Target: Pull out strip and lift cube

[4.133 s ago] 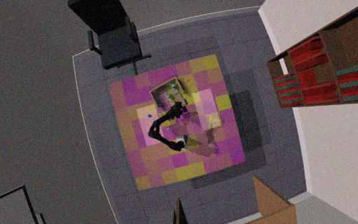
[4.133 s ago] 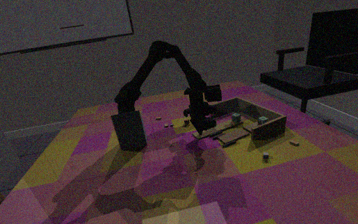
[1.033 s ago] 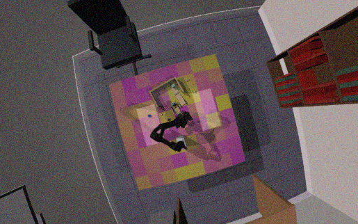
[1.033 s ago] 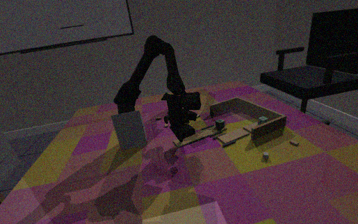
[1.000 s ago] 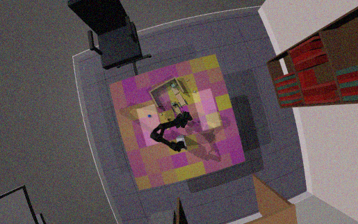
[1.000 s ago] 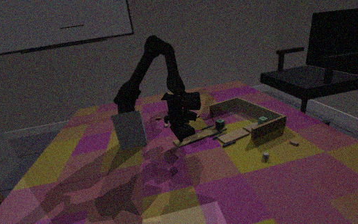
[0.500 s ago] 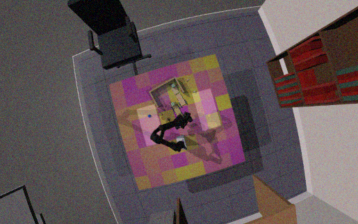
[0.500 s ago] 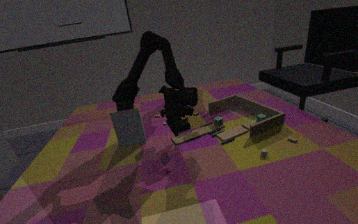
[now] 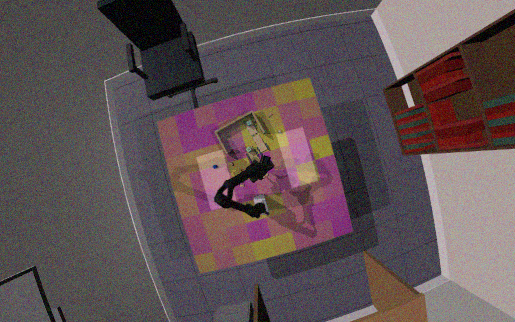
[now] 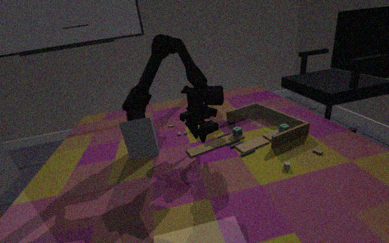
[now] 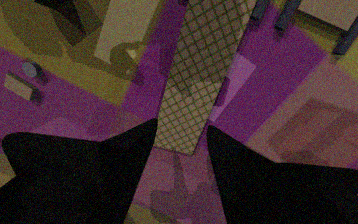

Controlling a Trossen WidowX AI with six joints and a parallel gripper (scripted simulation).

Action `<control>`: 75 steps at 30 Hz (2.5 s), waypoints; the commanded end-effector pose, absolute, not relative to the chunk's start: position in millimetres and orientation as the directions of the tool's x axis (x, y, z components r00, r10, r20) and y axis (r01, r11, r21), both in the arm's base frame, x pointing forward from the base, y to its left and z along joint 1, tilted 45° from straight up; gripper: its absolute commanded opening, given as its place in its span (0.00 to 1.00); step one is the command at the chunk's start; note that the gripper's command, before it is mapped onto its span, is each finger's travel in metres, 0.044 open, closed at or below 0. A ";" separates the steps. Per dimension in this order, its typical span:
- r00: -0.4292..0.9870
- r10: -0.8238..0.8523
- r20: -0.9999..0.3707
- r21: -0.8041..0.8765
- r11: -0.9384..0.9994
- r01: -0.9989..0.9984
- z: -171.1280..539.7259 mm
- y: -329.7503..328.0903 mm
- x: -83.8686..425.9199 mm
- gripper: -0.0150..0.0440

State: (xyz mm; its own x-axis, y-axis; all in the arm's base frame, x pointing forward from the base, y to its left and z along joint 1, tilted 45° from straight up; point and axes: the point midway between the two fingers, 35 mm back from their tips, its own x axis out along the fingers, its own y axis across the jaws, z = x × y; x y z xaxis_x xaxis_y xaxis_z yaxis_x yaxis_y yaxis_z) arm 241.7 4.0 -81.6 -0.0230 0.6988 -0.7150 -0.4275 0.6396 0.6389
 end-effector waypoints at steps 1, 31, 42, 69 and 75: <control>-0.016 0.699 -0.714 0.634 0.638 -0.437 -76.7 6.1 257.4 0.79; -0.012 0.701 -0.713 0.633 0.637 -0.441 -48.3 19.5 351.7 1.00; -0.011 0.701 -0.713 0.632 0.636 -0.442 -37.3 24.0 386.7 1.00; -0.009 0.702 -0.713 0.632 0.636 -0.444 -42.3 45.9 417.6 0.68; -0.009 0.702 -0.712 0.632 0.635 -0.444 -49.3 52.8 417.6 0.68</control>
